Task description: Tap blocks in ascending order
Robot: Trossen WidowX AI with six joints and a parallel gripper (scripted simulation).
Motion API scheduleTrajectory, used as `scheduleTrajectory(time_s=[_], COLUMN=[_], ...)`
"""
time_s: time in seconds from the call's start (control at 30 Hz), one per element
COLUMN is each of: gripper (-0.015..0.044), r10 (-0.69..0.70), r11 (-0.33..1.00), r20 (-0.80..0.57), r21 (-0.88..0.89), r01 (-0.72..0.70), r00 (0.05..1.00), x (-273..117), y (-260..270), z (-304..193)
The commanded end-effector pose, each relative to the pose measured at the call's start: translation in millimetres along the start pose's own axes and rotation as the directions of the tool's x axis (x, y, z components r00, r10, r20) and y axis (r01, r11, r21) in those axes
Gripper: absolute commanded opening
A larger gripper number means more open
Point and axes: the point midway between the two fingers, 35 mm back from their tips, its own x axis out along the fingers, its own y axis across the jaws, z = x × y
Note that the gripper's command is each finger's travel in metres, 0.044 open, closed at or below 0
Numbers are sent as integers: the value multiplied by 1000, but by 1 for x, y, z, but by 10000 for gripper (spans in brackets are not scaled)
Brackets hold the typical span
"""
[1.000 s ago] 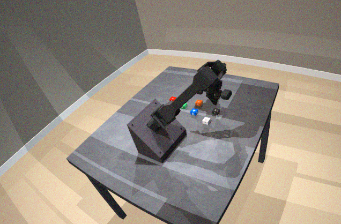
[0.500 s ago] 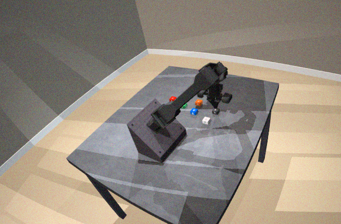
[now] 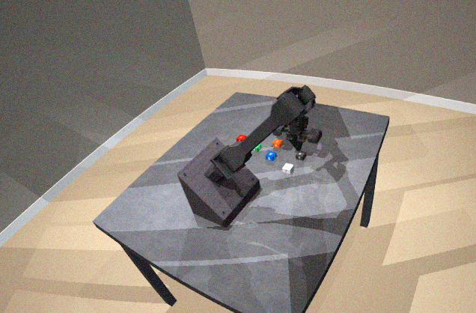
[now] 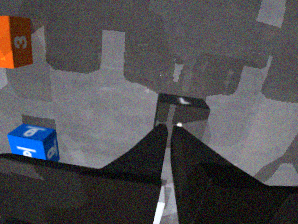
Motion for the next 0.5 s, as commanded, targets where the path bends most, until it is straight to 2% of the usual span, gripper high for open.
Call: scheduleTrajectory(time_s=[0.0,0.13,0.3,0.47], gripper=[20,20,20,20], r10=[-4,-2,0,-1], r11=[1000,1000,1000,1000], r20=[13,13,13,12], r21=[14,14,14,14], r01=[4,2,0,1], r00=[1000,1000,1000,1000], x=[-14,-24,-92,-95], y=[-4,-3,-3,-3], z=[2,4,2,2])
